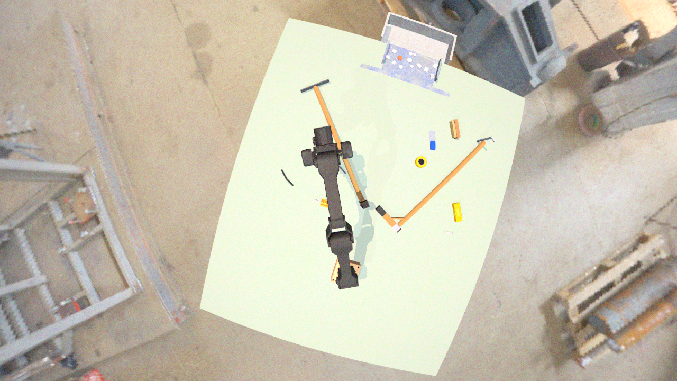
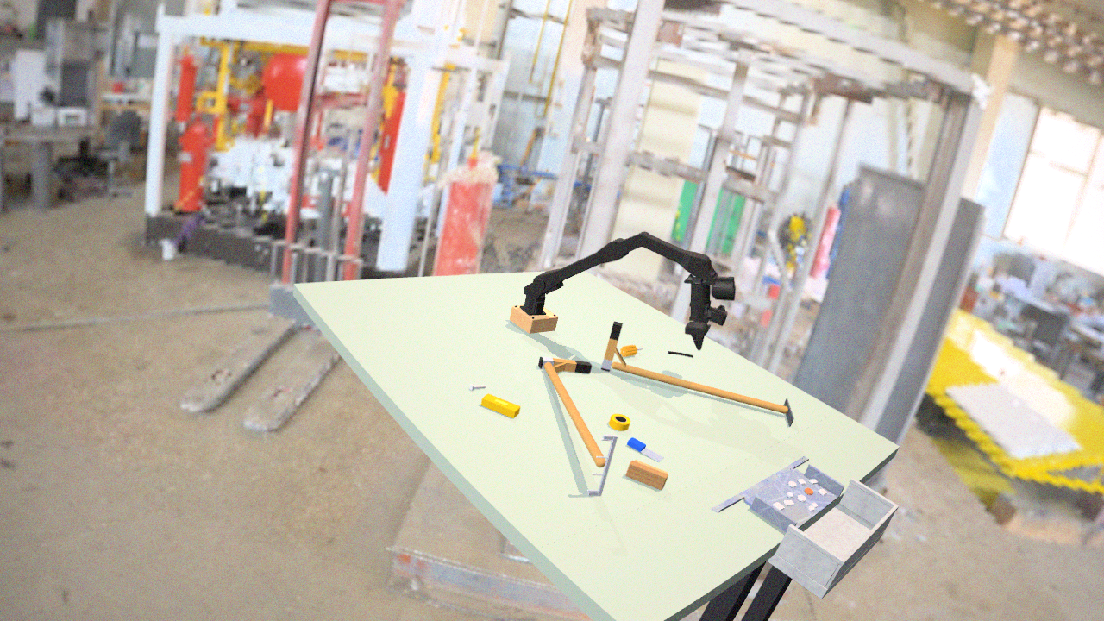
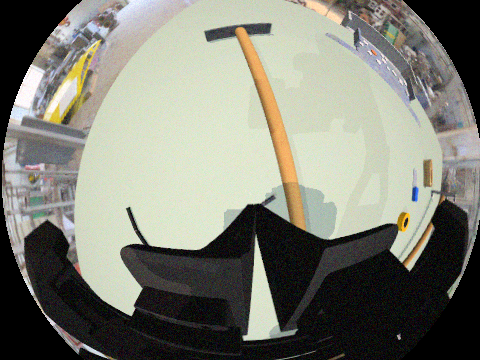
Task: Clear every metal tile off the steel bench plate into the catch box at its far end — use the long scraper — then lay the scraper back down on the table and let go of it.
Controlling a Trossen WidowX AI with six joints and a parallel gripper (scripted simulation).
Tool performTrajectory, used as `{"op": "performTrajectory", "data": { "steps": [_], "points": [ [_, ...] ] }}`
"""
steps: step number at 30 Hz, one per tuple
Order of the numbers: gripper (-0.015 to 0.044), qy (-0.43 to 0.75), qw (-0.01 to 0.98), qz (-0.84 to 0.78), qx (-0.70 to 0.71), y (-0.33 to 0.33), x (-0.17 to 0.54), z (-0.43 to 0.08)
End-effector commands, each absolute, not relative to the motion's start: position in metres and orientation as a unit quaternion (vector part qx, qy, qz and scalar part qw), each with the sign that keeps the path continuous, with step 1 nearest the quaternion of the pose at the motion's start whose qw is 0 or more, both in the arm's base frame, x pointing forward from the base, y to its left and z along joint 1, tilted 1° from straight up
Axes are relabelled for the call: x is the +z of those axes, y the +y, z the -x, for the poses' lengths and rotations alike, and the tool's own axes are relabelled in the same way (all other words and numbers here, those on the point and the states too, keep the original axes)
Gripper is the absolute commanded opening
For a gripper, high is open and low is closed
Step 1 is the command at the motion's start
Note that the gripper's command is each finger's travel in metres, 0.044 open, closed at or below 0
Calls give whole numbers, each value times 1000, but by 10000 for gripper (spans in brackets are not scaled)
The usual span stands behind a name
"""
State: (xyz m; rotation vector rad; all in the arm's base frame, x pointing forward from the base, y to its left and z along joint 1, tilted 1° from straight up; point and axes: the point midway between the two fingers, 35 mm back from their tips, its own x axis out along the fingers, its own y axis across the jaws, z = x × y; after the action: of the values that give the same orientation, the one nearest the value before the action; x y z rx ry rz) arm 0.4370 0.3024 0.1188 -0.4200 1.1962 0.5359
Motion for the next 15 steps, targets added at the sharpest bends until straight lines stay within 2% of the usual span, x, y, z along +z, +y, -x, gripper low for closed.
{"op": "performTrajectory", "data": {
  "steps": [1, 15],
  "points": [
    [0, 556, 771, 194, 243, 303, 108, -439],
    [0, 565, 766, 192, 237, 305, 72, -443]
  ]
}}
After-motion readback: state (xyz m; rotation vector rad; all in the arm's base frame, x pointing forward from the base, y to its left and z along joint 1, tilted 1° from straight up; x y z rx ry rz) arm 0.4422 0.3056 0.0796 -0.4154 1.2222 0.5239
